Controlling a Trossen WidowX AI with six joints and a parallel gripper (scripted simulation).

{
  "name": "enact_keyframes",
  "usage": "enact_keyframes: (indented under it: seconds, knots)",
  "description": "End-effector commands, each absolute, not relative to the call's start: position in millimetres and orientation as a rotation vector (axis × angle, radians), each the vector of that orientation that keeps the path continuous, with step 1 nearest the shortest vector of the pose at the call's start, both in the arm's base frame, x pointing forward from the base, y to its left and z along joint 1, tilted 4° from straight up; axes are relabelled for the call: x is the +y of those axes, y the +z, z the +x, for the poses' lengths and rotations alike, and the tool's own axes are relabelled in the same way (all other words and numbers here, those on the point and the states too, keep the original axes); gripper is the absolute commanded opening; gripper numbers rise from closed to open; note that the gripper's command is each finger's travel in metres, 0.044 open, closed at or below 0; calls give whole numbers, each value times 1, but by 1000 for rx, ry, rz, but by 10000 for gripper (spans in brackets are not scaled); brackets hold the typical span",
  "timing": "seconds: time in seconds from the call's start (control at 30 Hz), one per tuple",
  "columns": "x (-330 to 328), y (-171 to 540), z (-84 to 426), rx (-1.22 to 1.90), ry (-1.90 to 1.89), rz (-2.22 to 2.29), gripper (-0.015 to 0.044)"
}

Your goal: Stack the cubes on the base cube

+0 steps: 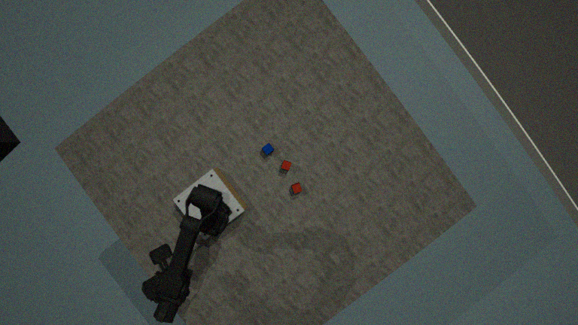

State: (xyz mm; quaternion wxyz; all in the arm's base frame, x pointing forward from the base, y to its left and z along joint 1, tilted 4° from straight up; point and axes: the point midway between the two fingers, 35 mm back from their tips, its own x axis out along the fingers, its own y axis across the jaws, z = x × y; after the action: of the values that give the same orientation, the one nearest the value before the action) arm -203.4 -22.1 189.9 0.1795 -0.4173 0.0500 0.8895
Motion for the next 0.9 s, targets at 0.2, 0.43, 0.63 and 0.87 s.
enact_keyframes:
  seconds: [0.2, 0.43, 0.63, 0.87]
  knots:
    - [-50, 187, -202, 108, 2597, -1264, 265]
    - [-98, 183, -193, -5, 2724, -1405, 265]
    - [-139, 178, -176, -124, 2822, -1530, 265]
    - [-183, 172, -146, -291, 2918, -1677, 265]
